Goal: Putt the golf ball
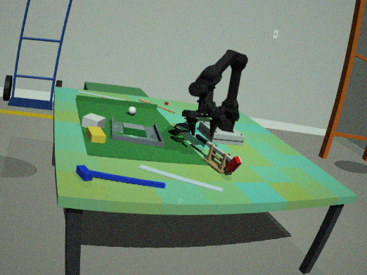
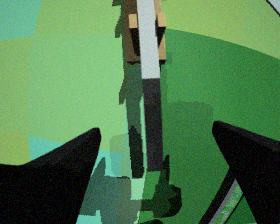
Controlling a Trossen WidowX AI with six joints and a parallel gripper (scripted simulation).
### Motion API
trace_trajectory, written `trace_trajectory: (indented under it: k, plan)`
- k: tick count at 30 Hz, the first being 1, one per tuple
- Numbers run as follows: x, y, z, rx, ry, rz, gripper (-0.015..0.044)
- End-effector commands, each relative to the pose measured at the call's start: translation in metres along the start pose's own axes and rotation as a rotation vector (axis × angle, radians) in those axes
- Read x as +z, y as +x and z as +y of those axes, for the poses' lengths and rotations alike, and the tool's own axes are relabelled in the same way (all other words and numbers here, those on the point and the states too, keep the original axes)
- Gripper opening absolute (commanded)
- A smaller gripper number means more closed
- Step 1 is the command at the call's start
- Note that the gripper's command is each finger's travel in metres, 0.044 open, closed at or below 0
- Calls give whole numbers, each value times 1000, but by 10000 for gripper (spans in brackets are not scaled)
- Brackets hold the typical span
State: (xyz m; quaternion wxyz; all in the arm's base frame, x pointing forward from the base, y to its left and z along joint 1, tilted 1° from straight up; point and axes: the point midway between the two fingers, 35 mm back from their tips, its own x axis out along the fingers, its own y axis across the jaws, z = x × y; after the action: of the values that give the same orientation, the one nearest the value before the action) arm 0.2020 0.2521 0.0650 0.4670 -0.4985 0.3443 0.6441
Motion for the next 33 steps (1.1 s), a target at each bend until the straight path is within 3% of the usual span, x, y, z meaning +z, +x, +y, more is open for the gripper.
trace_trajectory:
  k: [1, 30, 33]
  plan:
    - [-6, 17, 2, 9, -3, 8, 440]
    - [-14, 46, 2, 9, -3, 9, 440]
    - [-12, 42, 1, 5, 1, 3, 361]
